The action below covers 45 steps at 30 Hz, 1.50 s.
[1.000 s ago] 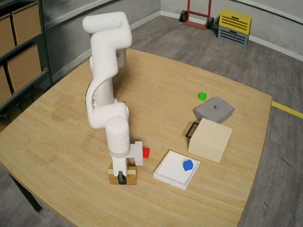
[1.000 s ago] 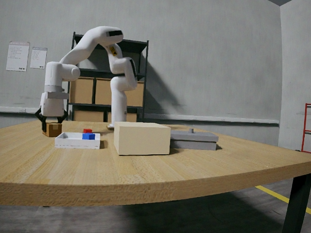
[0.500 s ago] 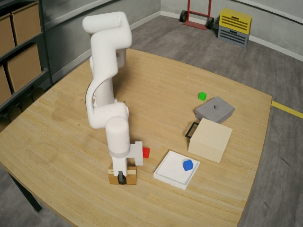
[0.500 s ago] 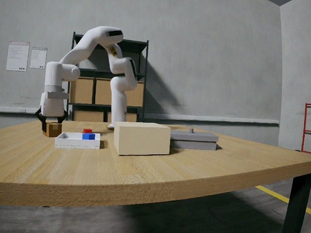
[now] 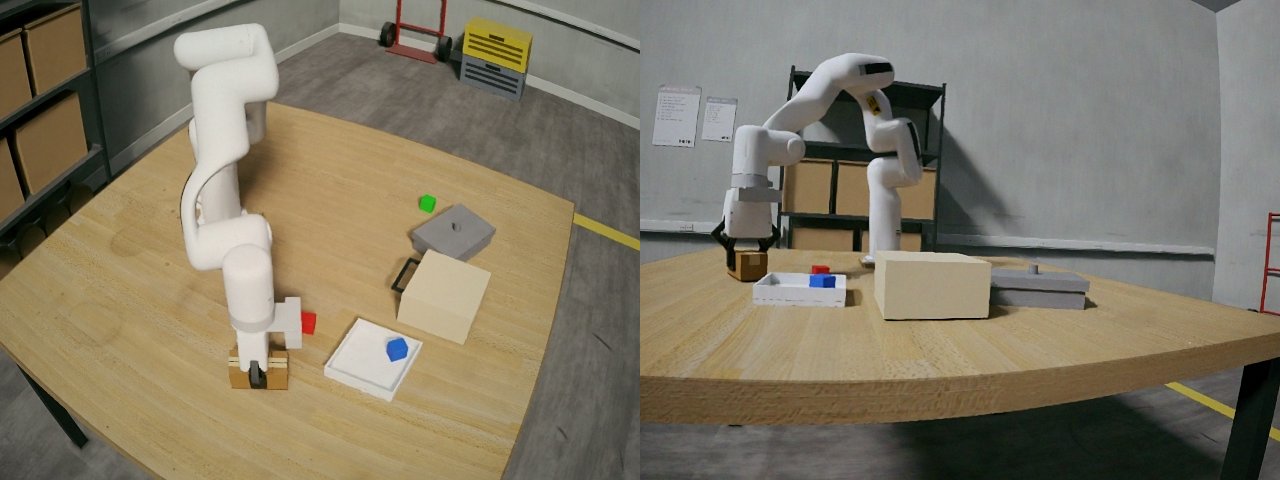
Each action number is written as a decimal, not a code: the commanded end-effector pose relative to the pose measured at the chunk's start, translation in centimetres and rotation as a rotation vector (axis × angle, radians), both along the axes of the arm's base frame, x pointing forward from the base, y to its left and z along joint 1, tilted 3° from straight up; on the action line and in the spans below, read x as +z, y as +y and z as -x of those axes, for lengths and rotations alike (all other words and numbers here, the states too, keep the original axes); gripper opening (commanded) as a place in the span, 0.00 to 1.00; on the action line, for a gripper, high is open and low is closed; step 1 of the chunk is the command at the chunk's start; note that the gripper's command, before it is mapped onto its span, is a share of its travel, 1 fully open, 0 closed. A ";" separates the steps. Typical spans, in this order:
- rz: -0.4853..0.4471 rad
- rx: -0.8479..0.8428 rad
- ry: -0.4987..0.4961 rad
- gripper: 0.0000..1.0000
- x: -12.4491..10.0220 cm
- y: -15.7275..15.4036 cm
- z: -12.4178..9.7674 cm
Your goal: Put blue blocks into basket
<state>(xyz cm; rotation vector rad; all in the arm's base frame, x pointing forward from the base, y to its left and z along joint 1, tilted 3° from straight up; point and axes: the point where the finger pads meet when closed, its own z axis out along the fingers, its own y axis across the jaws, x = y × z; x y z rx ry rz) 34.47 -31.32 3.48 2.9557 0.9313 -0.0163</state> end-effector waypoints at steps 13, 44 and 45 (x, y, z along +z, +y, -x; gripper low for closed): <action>0.004 0.000 -0.004 0.62 4.4 0.1 -0.1; 0.004 0.000 -0.004 0.62 14.7 0.6 0.0; 0.004 0.000 -0.004 0.62 14.9 0.6 0.0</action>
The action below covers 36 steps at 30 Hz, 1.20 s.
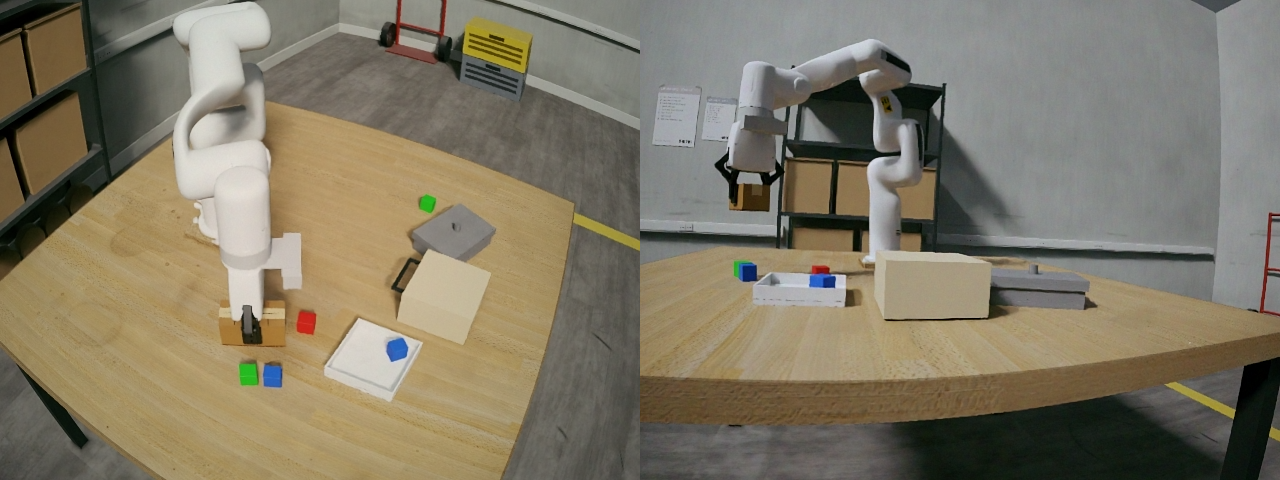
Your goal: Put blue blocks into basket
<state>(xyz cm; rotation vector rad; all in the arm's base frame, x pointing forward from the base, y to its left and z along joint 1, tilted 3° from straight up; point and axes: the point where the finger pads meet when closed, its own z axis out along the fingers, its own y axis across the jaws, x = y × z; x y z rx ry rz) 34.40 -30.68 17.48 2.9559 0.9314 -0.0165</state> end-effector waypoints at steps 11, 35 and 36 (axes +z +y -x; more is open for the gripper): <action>0.004 0.000 -0.004 0.62 1.3 0.0 -0.1; -0.007 -0.845 -0.065 0.62 1.7 0.6 -16.6; -0.008 -0.886 -0.068 0.62 1.6 0.8 -17.2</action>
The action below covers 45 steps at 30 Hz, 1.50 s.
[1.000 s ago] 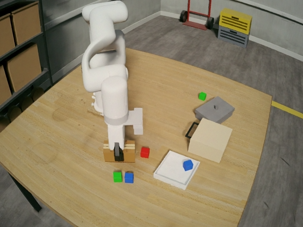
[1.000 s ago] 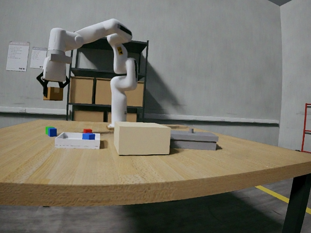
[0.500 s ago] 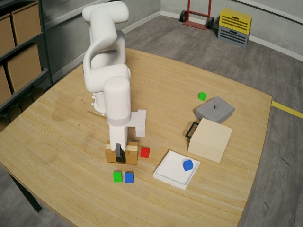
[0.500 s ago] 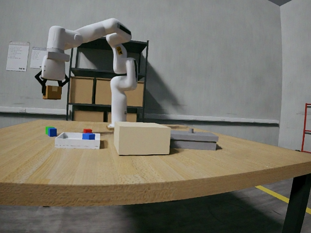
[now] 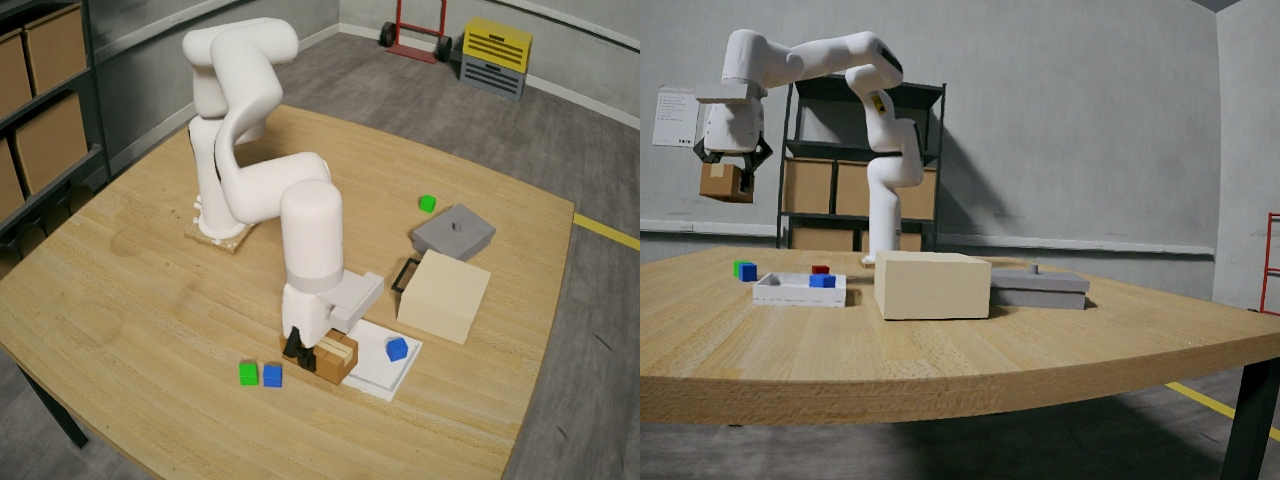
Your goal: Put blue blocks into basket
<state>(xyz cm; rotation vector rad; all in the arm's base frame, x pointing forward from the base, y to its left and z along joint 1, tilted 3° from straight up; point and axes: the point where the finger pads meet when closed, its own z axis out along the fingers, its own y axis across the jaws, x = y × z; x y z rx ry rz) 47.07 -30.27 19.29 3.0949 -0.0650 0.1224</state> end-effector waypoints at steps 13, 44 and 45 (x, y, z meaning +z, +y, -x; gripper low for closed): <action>-0.018 -0.476 0.048 0.62 -0.5 0.8 -6.0; -0.018 -0.476 0.048 0.62 -1.0 0.8 -6.0; -0.018 -0.476 0.048 0.62 -1.0 0.8 -6.0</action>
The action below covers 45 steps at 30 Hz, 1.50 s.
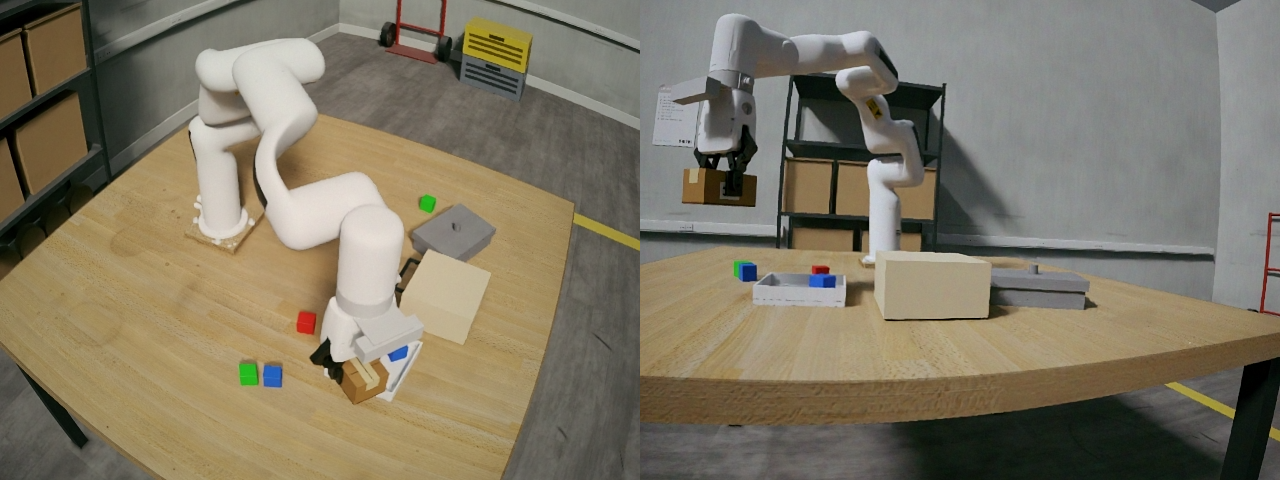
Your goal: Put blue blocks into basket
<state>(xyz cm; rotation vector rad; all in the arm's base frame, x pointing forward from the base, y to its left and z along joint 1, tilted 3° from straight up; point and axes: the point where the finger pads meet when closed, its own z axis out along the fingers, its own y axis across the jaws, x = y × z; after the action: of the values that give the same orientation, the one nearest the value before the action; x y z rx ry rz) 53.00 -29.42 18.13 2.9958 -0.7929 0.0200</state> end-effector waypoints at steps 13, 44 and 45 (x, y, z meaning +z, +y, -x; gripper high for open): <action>0.003 0.000 -0.005 0.62 -1.3 -0.1 -0.1; 0.003 0.000 -0.005 0.62 -6.7 -0.4 -0.2; 0.003 0.000 -0.005 0.62 -6.9 -0.4 -0.2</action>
<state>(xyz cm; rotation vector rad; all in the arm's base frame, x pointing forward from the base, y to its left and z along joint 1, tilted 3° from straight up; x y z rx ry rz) 53.02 -29.70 11.80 2.9959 -0.7929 0.0196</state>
